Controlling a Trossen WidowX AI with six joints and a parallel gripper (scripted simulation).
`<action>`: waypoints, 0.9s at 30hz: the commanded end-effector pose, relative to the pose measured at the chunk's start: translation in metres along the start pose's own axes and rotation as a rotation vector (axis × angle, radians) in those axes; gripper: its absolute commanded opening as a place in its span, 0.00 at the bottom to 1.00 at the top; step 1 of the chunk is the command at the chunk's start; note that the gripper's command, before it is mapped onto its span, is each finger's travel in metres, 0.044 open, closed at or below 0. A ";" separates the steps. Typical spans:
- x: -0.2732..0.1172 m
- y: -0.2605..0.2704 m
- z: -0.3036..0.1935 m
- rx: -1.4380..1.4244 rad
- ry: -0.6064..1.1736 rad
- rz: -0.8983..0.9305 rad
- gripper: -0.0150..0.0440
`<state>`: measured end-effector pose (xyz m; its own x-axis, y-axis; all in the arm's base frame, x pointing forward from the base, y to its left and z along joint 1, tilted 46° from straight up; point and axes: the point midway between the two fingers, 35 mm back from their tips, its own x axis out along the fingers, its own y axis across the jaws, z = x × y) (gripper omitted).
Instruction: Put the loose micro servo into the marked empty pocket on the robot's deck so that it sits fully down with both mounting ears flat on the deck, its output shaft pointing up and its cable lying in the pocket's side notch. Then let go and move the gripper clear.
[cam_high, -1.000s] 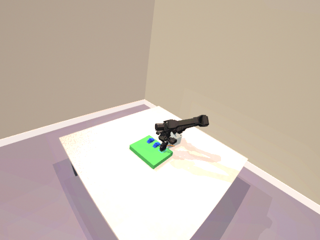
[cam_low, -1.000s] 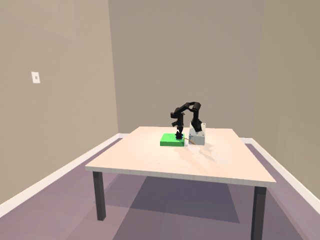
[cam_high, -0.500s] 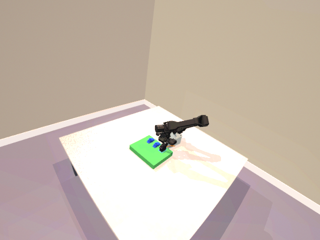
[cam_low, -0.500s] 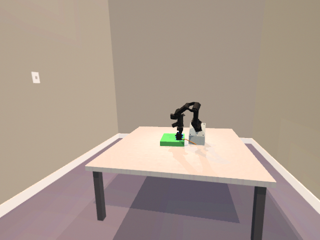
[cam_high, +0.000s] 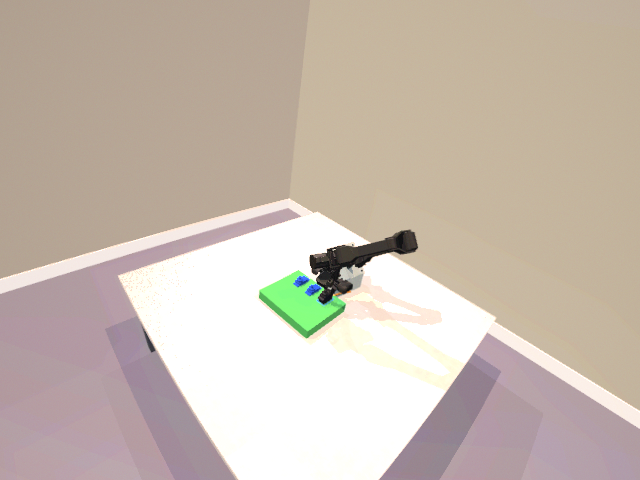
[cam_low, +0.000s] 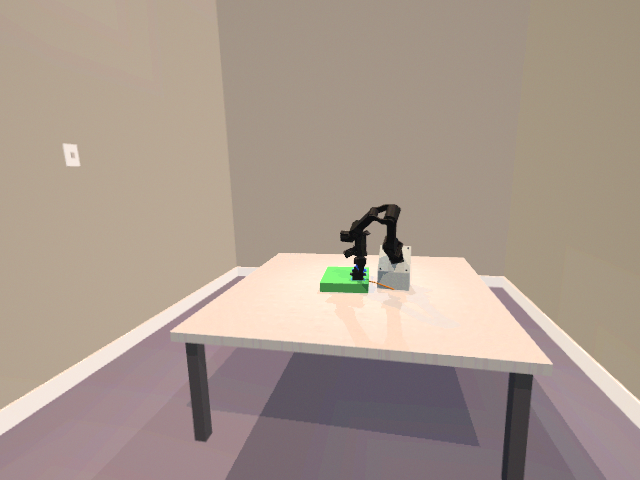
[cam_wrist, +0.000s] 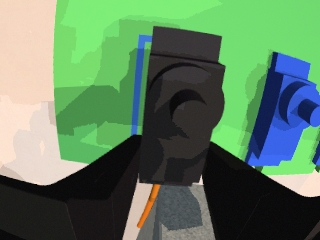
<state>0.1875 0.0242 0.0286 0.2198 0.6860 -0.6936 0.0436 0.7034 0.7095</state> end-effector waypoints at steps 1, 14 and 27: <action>0.003 0.000 0.000 0.002 -0.003 0.002 0.25; 0.017 0.000 0.000 0.002 -0.003 0.003 0.25; 0.024 0.000 0.000 0.002 -0.003 0.003 0.39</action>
<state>0.1924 0.0411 0.0119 0.2203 0.6872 -0.6923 0.0459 0.7016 0.7111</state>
